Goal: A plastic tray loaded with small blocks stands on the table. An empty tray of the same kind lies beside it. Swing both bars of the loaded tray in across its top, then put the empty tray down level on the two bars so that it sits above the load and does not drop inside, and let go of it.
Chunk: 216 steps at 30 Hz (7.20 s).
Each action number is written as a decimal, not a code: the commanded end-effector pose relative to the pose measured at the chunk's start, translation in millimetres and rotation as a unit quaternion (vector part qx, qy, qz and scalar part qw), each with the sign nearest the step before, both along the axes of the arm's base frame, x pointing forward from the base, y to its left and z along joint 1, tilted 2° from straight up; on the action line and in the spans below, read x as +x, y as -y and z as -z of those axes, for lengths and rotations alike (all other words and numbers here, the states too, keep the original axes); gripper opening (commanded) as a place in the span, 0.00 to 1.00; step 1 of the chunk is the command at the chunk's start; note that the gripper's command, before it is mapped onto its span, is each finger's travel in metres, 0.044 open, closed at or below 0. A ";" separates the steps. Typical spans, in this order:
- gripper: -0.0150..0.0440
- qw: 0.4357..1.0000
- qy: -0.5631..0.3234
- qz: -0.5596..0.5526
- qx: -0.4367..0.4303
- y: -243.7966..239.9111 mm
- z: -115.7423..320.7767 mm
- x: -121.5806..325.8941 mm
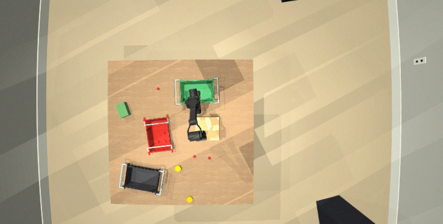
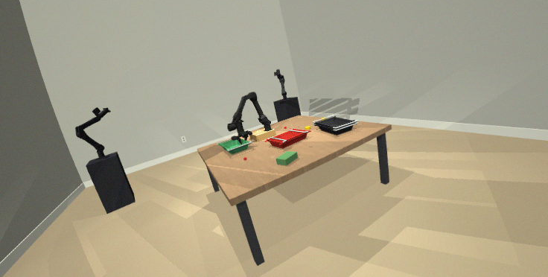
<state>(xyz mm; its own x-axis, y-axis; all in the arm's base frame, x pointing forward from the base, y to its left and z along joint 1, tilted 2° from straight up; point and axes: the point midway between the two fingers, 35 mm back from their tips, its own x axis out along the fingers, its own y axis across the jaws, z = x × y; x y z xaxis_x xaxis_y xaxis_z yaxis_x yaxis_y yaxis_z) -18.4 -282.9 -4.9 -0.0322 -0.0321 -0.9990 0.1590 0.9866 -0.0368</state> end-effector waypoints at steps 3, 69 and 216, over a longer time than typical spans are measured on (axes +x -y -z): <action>0.51 1.000 0.000 -0.002 0.004 -1.8 0.7 0.0; 0.25 1.000 0.000 -0.002 0.002 46.9 -177.4 2.2; 0.25 0.675 -0.003 -0.738 0.021 -214.1 -167.9 351.3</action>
<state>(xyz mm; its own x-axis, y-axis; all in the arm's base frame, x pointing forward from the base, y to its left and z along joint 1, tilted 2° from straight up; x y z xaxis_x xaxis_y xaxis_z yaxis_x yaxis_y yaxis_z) 328.3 -74.3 156.2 -0.0295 -0.0026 -0.9996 -0.9951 0.0946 0.0291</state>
